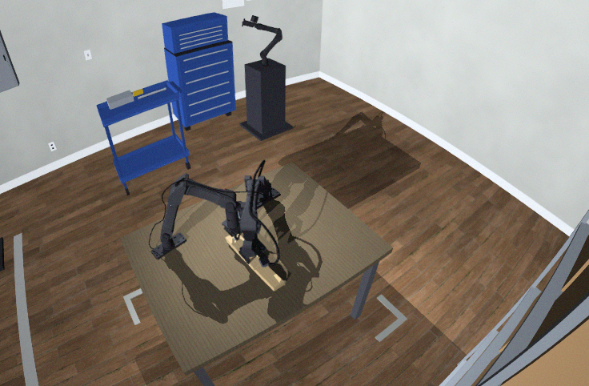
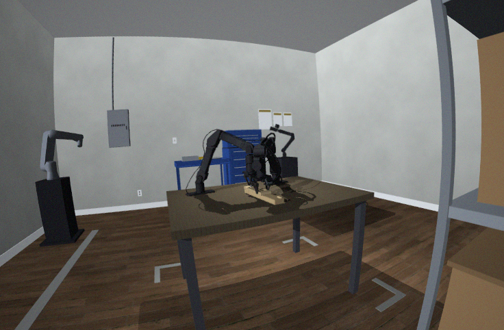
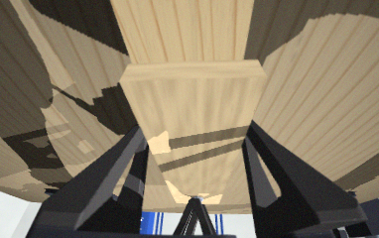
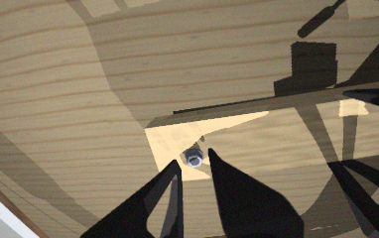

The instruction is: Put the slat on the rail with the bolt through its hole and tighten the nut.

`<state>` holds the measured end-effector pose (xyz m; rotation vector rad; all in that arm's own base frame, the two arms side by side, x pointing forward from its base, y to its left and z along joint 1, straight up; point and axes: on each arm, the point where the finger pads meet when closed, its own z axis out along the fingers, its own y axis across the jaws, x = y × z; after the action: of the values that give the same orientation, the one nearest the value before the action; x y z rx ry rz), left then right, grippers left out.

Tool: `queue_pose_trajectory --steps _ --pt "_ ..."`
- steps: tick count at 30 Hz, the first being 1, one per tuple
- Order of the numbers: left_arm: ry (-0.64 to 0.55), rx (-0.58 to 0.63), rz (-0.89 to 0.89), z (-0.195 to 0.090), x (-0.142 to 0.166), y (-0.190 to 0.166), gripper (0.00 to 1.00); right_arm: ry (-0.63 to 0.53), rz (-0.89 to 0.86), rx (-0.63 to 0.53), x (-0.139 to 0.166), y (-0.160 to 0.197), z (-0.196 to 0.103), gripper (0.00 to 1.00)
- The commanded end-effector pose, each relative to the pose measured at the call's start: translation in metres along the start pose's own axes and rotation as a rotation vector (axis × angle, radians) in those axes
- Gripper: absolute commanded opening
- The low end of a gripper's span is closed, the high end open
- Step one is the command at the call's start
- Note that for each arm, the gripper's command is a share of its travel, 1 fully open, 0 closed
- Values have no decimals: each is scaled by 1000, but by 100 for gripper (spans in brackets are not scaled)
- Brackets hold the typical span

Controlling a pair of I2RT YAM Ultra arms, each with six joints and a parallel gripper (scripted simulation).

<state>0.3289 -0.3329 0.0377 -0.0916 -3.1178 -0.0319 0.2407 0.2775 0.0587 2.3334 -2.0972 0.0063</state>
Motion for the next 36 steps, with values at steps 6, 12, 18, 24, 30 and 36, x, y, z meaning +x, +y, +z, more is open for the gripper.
queue_pose_trajectory --steps 6,12,18,24,30,36 --pt "-12 10 0 -6 -2 -1 72 -12 -442 12 -2 -2 -9 34" --pt "-12 10 0 -6 -2 -1 72 -12 -442 12 -2 -2 -9 34" --pt "-12 10 0 -6 -2 -1 72 -12 -442 12 -2 -2 -9 34" --pt "-12 10 0 -6 -2 -1 72 -12 -442 12 -2 -2 -9 34" --pt "-12 10 0 -6 -2 -1 72 -12 -442 12 -2 -2 -9 34" --pt "-12 10 0 -6 -2 -1 72 -12 -442 12 -2 -2 -9 34"
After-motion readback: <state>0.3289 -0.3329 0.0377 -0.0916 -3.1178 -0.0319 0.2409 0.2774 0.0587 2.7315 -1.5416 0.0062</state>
